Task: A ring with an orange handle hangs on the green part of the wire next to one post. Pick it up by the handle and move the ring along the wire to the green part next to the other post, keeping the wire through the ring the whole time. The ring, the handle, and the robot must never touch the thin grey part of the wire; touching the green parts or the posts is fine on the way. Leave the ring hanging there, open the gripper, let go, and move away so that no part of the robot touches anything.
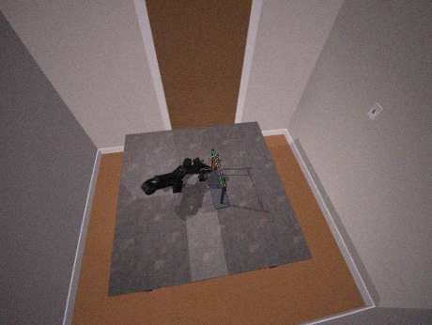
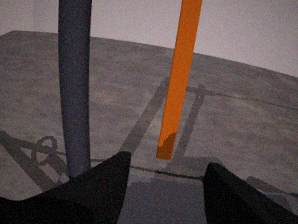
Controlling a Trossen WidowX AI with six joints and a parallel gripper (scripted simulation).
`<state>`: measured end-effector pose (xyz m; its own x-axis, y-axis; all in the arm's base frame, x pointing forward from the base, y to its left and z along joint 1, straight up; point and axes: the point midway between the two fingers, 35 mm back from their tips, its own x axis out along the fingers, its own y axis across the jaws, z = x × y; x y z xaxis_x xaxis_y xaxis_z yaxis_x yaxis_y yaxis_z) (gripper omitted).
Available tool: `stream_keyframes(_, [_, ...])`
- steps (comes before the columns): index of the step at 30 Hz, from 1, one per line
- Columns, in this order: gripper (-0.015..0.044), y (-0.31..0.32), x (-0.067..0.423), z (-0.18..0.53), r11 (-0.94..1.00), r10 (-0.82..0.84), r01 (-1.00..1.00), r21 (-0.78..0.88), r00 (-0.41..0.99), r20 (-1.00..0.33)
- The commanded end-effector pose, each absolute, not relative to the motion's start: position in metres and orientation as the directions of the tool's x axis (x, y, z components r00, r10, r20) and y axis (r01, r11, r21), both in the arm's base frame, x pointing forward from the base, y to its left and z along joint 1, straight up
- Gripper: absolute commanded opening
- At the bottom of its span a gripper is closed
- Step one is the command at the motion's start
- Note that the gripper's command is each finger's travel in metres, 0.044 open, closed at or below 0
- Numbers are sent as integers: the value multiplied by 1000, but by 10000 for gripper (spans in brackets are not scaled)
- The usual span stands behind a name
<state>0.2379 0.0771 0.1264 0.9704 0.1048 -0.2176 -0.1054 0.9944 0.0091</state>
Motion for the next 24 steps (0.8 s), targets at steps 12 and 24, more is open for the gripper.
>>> stream_keyframes(12, [239,78,232,129,994,105,-105,11,970,-218])
stream_keyframes(24, [440,69,191,136,994,105,-106,9,971,-216])
